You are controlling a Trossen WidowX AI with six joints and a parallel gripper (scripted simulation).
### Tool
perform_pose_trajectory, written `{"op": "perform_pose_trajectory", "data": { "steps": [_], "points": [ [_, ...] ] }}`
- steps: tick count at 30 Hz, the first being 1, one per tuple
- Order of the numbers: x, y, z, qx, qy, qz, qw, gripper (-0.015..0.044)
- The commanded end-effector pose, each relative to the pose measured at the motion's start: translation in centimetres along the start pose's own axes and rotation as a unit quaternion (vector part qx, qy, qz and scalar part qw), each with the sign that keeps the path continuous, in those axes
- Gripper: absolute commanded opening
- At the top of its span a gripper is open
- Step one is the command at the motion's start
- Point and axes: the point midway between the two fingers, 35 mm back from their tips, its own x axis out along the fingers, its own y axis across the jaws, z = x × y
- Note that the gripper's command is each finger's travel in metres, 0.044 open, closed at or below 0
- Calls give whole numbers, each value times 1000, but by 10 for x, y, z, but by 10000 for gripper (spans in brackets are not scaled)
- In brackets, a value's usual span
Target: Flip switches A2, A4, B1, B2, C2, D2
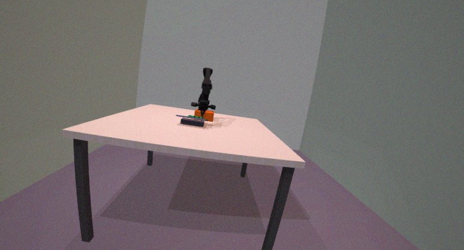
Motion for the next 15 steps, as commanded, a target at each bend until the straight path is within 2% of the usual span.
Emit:
{"op": "perform_pose_trajectory", "data": {
  "steps": [1,15],
  "points": [
    [1,-1,0,1,0,-2,1000,0],
    [3,-1,0,1,0,-2,1000,0]
  ]
}}
